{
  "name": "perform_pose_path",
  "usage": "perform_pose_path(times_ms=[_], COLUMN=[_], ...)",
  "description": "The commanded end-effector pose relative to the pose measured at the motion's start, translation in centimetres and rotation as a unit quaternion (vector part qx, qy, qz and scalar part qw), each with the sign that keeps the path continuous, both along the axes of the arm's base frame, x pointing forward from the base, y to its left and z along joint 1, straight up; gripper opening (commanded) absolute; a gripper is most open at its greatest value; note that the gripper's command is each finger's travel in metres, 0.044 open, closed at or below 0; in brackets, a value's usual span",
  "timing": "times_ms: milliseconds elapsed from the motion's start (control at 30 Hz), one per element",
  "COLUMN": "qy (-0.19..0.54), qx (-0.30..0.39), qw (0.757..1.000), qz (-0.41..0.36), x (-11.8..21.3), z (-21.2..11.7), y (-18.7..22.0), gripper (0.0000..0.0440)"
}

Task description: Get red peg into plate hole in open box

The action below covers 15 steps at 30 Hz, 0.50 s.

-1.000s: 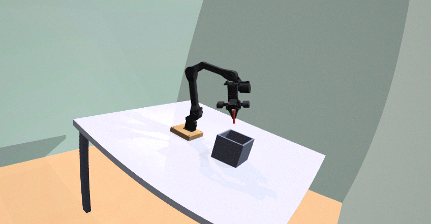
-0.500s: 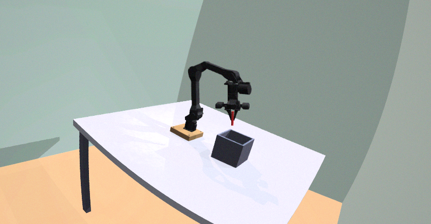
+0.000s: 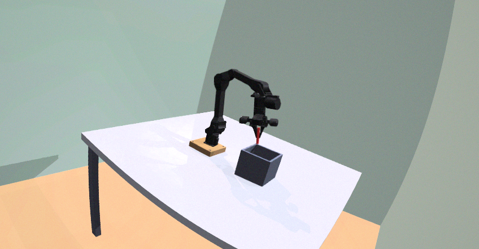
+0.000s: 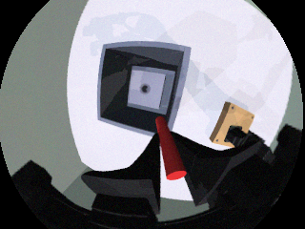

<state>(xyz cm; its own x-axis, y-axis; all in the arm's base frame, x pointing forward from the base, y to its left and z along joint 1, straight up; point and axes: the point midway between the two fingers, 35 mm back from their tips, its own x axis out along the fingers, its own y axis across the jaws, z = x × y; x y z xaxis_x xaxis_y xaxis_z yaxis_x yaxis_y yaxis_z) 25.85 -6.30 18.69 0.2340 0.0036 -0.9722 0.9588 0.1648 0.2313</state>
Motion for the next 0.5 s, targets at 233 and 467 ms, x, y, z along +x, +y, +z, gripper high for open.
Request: perform_pose_path(times_ms=[233,467], qy=[0.012,0.020], qx=[0.002,0.004], qw=[1.000,1.000], qz=[-0.001,0.003], x=[1.4,2.1], z=[-1.6,-3.1], y=[-2.5,-3.8], gripper=[0.0000,0.0000])
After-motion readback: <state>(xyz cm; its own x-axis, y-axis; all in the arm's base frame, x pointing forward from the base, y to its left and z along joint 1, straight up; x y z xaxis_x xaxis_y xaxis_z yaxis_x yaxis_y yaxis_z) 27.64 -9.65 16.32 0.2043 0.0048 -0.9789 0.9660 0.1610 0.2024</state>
